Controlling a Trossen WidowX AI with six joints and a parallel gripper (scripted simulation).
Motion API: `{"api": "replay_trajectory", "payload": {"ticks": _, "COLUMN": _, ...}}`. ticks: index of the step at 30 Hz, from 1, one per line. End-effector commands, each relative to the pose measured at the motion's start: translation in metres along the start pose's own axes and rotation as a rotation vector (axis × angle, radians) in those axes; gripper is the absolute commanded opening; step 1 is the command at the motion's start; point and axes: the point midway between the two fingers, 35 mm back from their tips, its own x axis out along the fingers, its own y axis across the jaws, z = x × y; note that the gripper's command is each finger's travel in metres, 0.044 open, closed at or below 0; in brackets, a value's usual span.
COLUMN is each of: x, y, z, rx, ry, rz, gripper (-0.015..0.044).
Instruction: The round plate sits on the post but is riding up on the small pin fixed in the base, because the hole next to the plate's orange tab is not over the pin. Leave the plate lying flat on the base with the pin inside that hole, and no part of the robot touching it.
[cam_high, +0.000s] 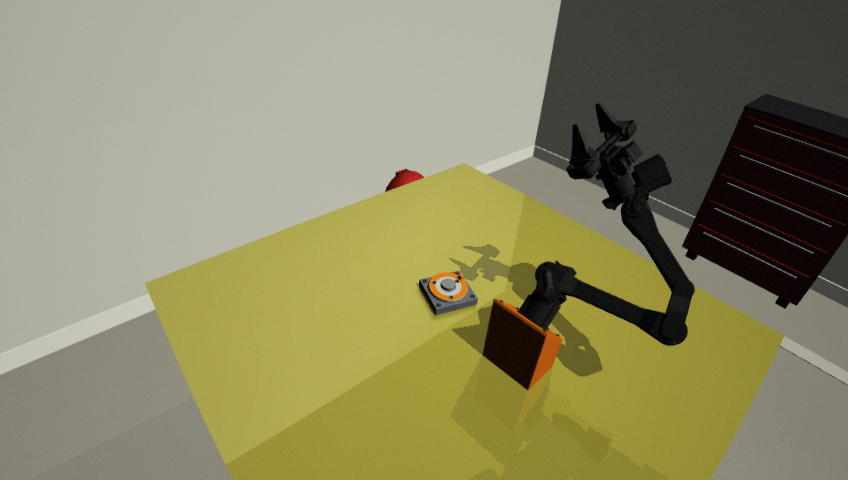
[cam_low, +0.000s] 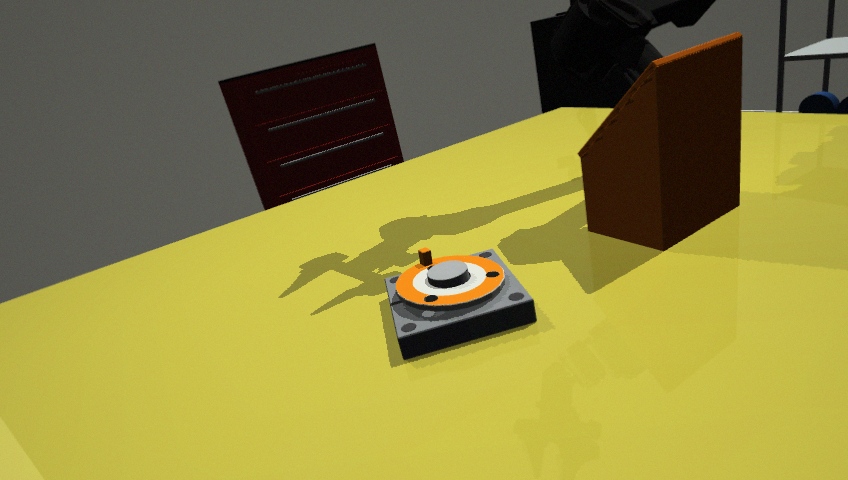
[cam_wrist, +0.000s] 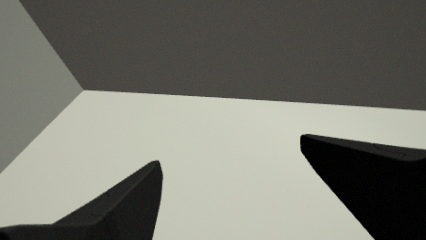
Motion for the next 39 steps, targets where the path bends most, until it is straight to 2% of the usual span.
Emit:
{"api": "replay_trajectory", "payload": {"ticks": 1, "x": 0.001, "y": 0.0, "z": -0.003, "rx": 0.012, "ry": 0.01, "rz": 0.001, "gripper": 0.0374}}
{"api": "replay_trajectory", "payload": {"ticks": 3, "x": 0.01, "y": 0.002, "z": -0.027, "rx": 0.107, "ry": 0.088, "rz": 0.012, "gripper": 0.0321}}
{"api": "replay_trajectory", "payload": {"ticks": 8, "x": 0.032, "y": 0.03, "z": -0.118, "rx": 0.429, "ry": 0.409, "rz": 0.059, "gripper": 0.019}}
{"api": "replay_trajectory", "payload": {"ticks": 10, "x": 0.033, "y": 0.035, "z": -0.13, "rx": 0.472, "ry": 0.458, "rz": 0.064, "gripper": 0.0137}}
{"api": "replay_trajectory", "payload": {"ticks": 15, "x": 0.024, "y": 0.082, "z": -0.209, "rx": 0.747, "ry": 0.845, "rz": 0.086, "gripper": 0.0006}}
{"api": "replay_trajectory", "payload": {"ticks": 16, "x": 0.019, "y": 0.093, "z": -0.223, "rx": 0.793, "ry": 0.93, "rz": 0.088, "gripper": 0.0}}
{"api": "replay_trajectory", "payload": {"ticks": 18, "x": 0.015, "y": 0.101, "z": -0.232, "rx": 0.821, "ry": 0.987, "rz": 0.09, "gripper": 0.0}}
{"api": "replay_trajectory", "payload": {"ticks": 24, "x": -0.034, "y": 0.167, "z": -0.293, "rx": 0.971, "ry": 1.513, "rz": 0.088, "gripper": 0.0}}
{"api": "replay_trajectory", "payload": {"ticks": 26, "x": -0.041, "y": 0.173, "z": -0.298, "rx": 0.975, "ry": 1.57, "rz": 0.086, "gripper": 0.0}}
{"api": "replay_trajectory", "payload": {"ticks": 28, "x": -0.06, "y": 0.19, "z": -0.309, "rx": 0.974, "ry": 1.728, "rz": 0.082, "gripper": 0.0}}
{"api": "replay_trajectory", "payload": {"ticks": 32, "x": -0.105, "y": 0.221, "z": -0.323, "rx": 0.896, "ry": 2.066, "rz": 0.071, "gripper": 0.0}}
{"api": "replay_trajectory", "payload": {"ticks": 34, "x": -0.111, "y": 0.225, "z": -0.324, "rx": 0.876, "ry": 2.113, "rz": 0.07, "gripper": 0.0}}
{"api": "replay_trajectory", "payload": {"ticks": 39, "x": -0.158, "y": 0.244, "z": -0.329, "rx": 0.647, "ry": 2.436, "rz": 0.067, "gripper": 0.0}}
